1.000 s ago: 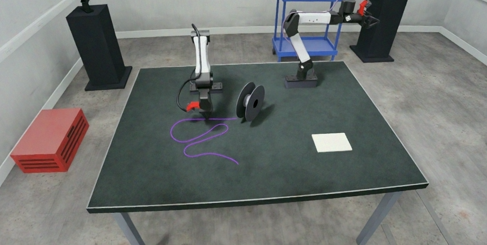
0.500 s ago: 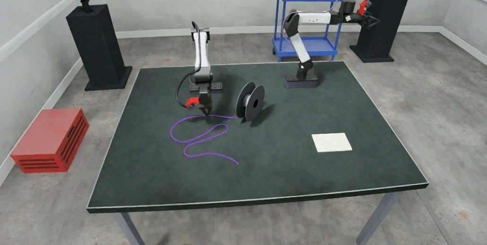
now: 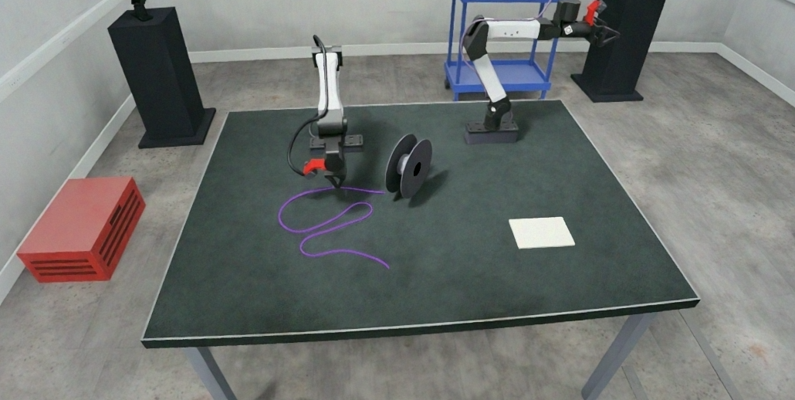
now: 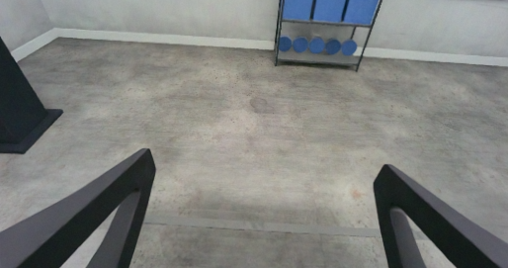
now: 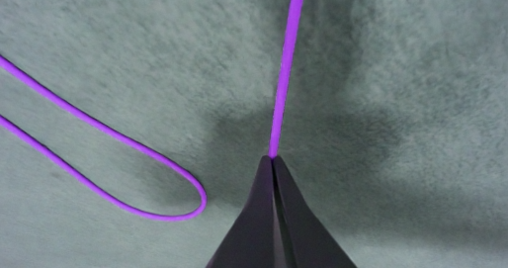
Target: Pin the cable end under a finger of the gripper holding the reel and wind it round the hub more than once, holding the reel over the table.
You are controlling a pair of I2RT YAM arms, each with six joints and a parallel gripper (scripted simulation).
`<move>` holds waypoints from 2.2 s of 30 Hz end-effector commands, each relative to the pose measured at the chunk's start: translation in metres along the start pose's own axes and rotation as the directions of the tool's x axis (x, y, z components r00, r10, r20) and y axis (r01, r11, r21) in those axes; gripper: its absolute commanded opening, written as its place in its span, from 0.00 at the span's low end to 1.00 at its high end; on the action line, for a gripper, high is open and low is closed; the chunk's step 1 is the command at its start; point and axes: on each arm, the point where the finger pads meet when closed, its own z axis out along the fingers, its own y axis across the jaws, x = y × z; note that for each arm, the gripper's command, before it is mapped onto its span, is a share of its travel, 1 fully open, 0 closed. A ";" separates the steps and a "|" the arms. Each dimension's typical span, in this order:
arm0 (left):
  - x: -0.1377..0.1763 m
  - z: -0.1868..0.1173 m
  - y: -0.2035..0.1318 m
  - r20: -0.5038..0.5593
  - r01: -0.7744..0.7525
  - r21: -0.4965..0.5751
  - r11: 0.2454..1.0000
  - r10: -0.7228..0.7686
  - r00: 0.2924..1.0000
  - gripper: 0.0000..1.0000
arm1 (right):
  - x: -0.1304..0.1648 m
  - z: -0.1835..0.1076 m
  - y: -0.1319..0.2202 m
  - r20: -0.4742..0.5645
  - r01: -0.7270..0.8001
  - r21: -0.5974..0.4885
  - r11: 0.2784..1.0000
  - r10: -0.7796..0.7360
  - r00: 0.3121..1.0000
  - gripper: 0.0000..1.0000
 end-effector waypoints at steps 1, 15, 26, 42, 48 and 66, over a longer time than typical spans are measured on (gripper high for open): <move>0.006 0.002 0.002 -0.007 0.009 -0.011 1.000 -0.009 1.000 1.00 | 0.001 0.001 0.012 -0.006 -0.002 -0.024 1.000 0.002 1.000 0.00; 0.006 0.002 0.002 -0.007 0.009 -0.011 1.000 -0.009 1.000 1.00 | 0.001 -0.001 0.017 -0.006 0.002 -0.029 1.000 -0.002 1.000 0.00; 0.006 0.002 0.002 -0.007 0.009 -0.011 1.000 -0.009 1.000 1.00 | 0.000 -0.002 0.012 -0.006 0.002 -0.031 1.000 -0.002 1.000 0.00; 0.006 0.002 0.002 -0.007 0.009 -0.011 1.000 -0.009 1.000 1.00 | -0.002 -0.018 -0.002 -0.026 0.054 -0.050 0.997 -0.055 0.998 0.00; 0.006 0.002 0.002 -0.007 0.009 -0.011 1.000 -0.009 1.000 1.00 | -0.001 -0.038 -0.001 -0.047 0.127 -0.110 0.986 -0.132 0.990 0.00; 0.006 0.002 0.002 -0.007 0.009 -0.011 1.000 -0.009 1.000 1.00 | 0.004 -0.120 0.003 -0.071 0.405 -0.374 0.834 -0.462 0.884 0.00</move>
